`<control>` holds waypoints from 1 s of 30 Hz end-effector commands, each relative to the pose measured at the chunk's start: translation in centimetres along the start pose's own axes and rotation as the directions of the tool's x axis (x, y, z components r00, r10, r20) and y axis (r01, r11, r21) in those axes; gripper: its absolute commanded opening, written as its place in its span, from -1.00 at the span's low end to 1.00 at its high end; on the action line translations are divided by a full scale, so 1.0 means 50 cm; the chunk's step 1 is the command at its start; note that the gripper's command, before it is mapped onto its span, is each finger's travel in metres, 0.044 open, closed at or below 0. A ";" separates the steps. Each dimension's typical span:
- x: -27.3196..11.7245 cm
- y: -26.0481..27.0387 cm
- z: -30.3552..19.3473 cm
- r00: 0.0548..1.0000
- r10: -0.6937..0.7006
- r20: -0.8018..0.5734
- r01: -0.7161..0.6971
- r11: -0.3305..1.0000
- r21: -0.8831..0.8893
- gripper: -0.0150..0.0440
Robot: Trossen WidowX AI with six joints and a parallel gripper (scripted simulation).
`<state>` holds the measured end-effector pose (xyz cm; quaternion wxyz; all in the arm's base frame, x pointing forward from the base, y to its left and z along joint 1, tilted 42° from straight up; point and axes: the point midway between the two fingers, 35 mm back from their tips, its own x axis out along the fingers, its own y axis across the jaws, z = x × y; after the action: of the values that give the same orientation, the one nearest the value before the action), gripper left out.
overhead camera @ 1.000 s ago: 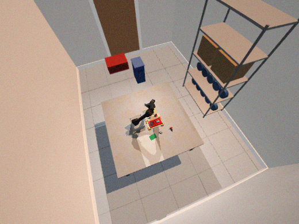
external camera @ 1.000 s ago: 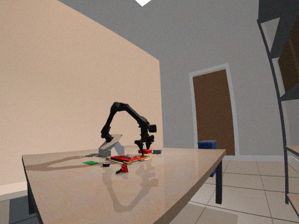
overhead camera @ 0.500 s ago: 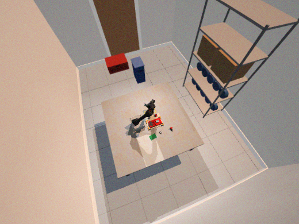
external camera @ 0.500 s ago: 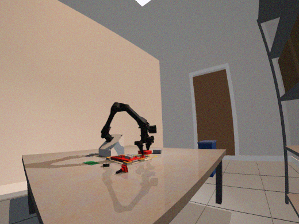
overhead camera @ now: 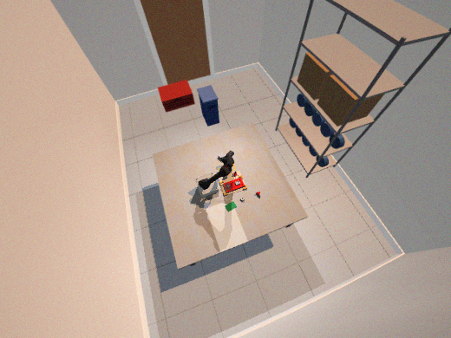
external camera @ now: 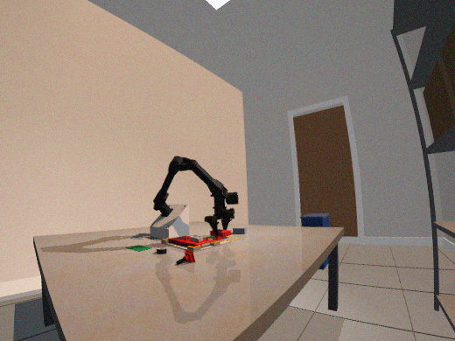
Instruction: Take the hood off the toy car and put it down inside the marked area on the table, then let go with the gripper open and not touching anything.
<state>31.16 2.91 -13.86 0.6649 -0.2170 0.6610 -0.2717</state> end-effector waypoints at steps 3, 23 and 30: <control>0.007 -0.002 -0.001 1.000 -0.005 0.001 0.005 1.000 -0.005 -0.49; 0.022 -0.001 0.000 1.000 -0.001 0.000 0.001 1.000 0.000 -0.40; 0.022 -0.001 0.000 1.000 -0.001 0.000 0.001 1.000 0.000 0.22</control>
<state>31.10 2.17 -14.68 0.6646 -0.2174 0.6611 -0.2719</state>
